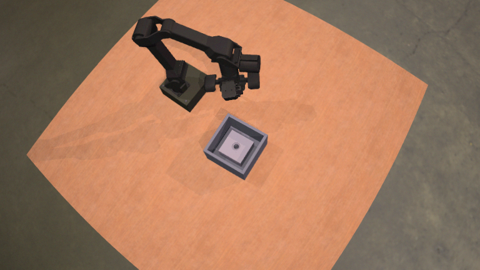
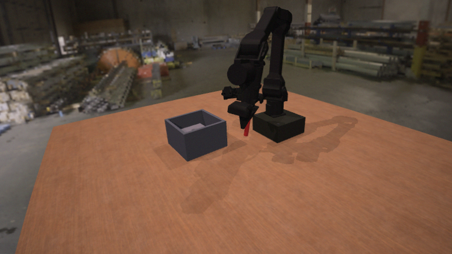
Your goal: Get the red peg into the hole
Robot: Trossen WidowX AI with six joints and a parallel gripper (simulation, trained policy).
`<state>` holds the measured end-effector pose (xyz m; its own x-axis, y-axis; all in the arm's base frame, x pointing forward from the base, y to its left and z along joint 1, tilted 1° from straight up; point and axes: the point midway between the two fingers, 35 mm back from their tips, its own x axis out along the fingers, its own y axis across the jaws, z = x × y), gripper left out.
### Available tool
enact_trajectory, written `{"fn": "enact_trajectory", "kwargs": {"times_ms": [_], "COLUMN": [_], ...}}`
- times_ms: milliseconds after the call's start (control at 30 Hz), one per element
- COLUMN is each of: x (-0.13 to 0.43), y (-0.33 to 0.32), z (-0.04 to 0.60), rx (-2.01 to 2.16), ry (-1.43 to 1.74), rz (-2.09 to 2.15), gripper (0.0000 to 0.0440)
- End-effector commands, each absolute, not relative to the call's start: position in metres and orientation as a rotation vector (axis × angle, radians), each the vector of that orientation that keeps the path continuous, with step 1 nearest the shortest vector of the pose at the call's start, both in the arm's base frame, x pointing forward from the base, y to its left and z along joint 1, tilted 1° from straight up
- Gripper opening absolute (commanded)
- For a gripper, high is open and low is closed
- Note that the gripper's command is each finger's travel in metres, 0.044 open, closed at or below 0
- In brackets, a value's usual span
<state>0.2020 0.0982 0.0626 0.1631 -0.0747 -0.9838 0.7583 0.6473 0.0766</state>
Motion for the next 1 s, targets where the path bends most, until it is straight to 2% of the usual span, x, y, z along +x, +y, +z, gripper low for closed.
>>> {"fn": "enact_trajectory", "kwargs": {"times_ms": [0, 333, 967], "x": [0.214, 0.244, 0.29], "y": [0.093, 0.069, 0.007], "z": [0.079, 0.108, 0.115], "rx": [0.647, 0.641, 0.714], "ry": [1.246, 1.189, 1.129], "rz": [-0.648, -0.661, -0.755], "gripper": [0.0, 0.0, 0.0]}}
